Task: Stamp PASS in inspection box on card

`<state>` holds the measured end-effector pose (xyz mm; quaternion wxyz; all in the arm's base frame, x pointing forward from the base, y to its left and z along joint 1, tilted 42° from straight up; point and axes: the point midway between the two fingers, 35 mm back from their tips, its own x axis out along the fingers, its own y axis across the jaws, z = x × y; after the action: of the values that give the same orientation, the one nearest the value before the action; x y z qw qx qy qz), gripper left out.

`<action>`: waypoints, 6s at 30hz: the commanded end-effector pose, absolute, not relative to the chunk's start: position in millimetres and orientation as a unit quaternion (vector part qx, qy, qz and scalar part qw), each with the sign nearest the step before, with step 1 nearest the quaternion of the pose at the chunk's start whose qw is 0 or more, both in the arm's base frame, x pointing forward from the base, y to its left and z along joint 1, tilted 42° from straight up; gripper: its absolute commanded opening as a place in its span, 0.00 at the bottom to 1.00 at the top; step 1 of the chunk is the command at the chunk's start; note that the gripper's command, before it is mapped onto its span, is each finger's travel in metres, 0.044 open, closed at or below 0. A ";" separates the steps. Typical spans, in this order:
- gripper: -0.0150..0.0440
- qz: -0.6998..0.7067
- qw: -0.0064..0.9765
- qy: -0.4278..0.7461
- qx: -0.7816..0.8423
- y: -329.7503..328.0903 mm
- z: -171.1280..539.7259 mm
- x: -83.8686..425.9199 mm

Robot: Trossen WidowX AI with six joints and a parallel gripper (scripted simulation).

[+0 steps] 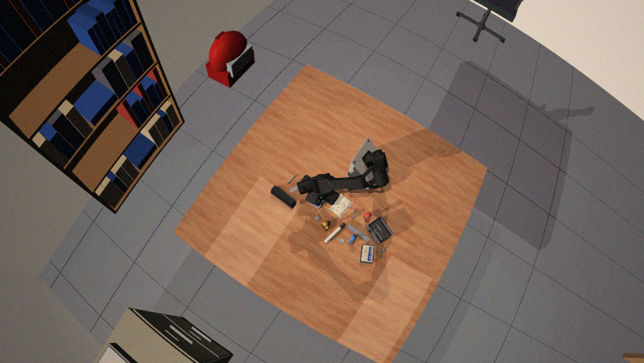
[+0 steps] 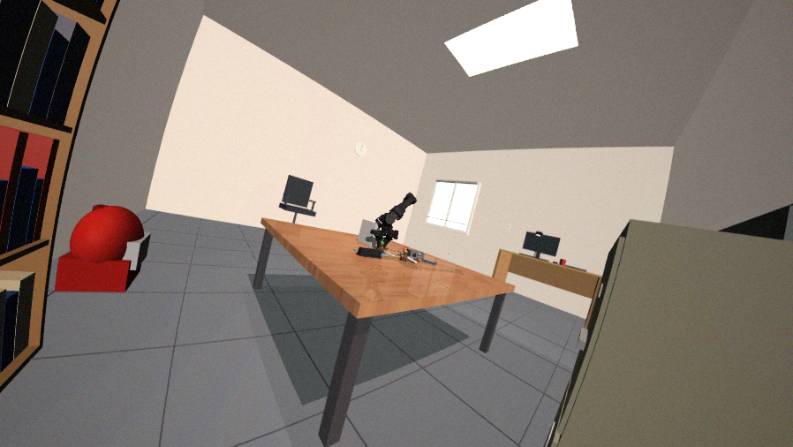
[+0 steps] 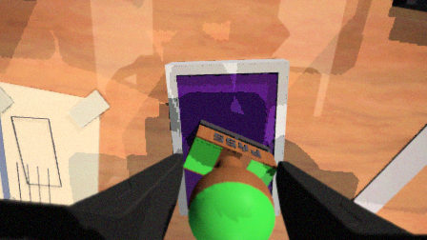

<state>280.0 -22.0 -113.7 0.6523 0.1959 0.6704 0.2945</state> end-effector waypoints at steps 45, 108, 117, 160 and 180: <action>0.25 0.295 0.653 0.669 0.199 -22.8 -111.9 280.7; 0.25 0.201 0.620 0.703 0.284 -39.6 -50.9 281.5; 0.25 0.109 0.578 0.724 0.361 -20.8 -33.2 276.1; 0.25 -0.142 0.416 0.720 0.538 33.5 0.8 250.3; 0.25 -0.143 0.416 0.719 0.538 42.1 -9.5 250.2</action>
<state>251.8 39.5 -6.7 0.4203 0.5355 0.7185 -0.1425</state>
